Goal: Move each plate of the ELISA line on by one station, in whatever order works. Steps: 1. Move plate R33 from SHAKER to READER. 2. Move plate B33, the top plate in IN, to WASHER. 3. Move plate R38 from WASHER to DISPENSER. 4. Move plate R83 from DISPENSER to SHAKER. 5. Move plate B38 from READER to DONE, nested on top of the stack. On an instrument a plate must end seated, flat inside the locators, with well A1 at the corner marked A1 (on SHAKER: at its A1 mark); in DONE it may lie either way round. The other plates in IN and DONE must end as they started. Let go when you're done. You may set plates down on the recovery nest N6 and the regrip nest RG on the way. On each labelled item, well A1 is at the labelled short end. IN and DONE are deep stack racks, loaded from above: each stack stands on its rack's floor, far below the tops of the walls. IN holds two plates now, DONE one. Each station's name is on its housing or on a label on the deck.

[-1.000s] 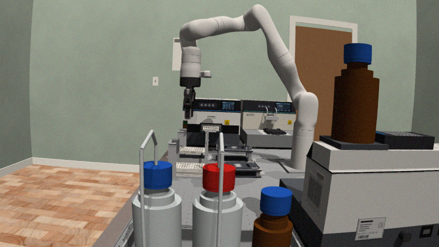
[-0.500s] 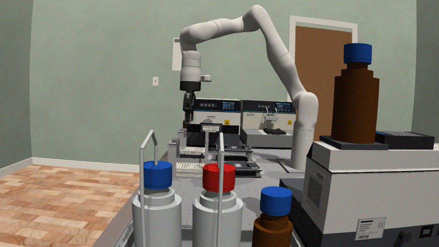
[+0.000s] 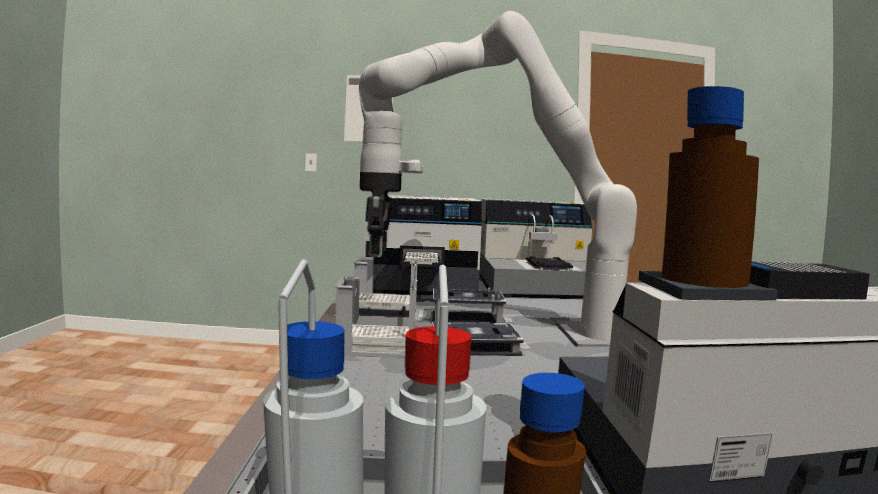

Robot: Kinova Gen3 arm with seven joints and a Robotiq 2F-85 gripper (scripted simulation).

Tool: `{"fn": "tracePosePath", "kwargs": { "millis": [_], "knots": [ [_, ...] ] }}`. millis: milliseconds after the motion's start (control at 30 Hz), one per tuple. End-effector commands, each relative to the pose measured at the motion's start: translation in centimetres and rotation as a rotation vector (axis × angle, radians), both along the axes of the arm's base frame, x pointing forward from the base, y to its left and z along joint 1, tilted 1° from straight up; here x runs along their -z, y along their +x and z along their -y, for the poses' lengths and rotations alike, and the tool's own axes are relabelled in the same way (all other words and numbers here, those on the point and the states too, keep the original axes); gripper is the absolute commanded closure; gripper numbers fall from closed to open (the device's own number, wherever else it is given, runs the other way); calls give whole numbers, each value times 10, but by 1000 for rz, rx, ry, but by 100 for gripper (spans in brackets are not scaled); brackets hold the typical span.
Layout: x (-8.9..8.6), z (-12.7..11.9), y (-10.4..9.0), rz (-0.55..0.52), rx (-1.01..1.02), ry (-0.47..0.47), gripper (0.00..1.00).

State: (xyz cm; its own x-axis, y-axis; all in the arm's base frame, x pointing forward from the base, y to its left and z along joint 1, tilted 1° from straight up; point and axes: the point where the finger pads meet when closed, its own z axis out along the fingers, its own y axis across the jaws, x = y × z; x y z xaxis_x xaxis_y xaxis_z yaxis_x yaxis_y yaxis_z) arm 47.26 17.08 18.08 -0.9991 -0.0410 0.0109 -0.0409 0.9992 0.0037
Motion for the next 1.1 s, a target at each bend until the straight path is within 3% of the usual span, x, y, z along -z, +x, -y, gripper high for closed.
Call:
{"fn": "tracePosePath", "kwargs": {
  "millis": [0, 1067],
  "knots": [
    [7, 2, 0, 2, 1, -8, 0],
    [44, 2, -1, 2, 2, -8, 0]
  ]
}}
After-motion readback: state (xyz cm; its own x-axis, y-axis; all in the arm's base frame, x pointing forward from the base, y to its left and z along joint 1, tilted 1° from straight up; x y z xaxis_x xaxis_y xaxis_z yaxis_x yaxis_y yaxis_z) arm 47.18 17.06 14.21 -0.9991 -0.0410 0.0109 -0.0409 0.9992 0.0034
